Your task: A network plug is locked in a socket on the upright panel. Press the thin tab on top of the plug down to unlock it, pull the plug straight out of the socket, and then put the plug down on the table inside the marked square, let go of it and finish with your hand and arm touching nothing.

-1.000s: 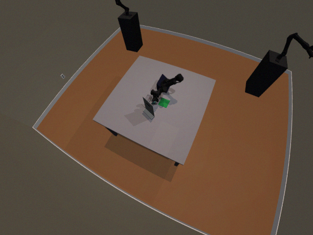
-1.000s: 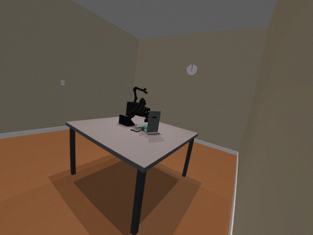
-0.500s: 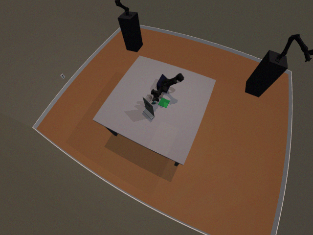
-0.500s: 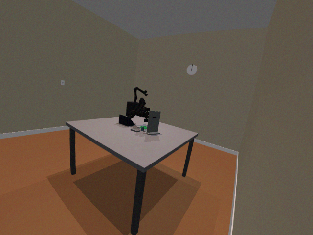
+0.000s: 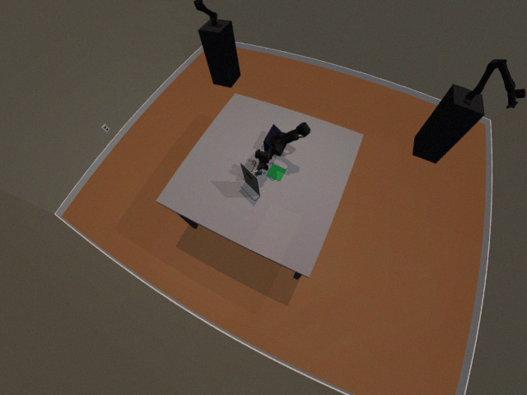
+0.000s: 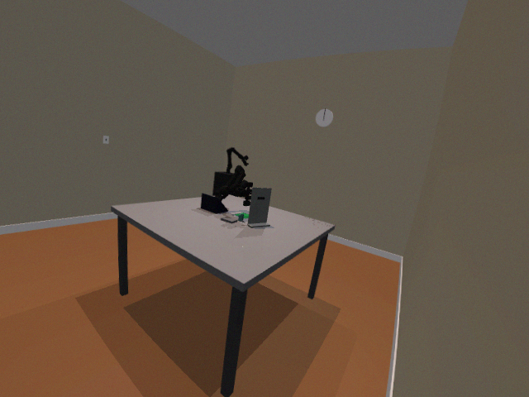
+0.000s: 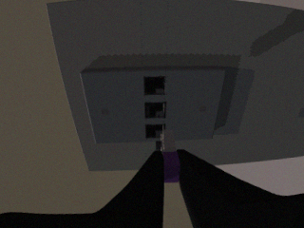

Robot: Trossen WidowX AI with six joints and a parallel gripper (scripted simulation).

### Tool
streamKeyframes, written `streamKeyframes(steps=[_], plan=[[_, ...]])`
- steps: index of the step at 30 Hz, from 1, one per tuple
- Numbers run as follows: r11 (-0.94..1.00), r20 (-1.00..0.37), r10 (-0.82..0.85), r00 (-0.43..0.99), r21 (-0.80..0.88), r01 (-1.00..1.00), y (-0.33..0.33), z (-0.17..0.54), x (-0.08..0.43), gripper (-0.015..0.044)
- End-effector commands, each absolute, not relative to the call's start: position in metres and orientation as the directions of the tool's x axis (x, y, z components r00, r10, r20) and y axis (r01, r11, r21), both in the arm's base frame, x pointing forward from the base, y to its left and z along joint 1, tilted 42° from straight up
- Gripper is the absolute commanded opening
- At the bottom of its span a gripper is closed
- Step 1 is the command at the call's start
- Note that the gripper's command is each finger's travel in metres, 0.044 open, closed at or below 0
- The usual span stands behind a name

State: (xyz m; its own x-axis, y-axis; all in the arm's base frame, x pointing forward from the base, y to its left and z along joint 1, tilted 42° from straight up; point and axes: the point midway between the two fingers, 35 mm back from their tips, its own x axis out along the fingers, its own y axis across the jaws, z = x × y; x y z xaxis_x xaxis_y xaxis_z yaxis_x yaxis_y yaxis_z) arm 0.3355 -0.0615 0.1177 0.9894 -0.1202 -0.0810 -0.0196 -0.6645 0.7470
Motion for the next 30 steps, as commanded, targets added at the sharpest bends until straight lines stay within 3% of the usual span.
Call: streamKeyframes(steps=[1,30], plan=[[-0.665,-0.08,-0.123,0.989,0.746,-0.023,-0.061,0.119,0.333,0.0],[-0.665,-0.08,-0.123,0.989,0.746,-0.022,-0.058,0.122,0.323,0.0]])
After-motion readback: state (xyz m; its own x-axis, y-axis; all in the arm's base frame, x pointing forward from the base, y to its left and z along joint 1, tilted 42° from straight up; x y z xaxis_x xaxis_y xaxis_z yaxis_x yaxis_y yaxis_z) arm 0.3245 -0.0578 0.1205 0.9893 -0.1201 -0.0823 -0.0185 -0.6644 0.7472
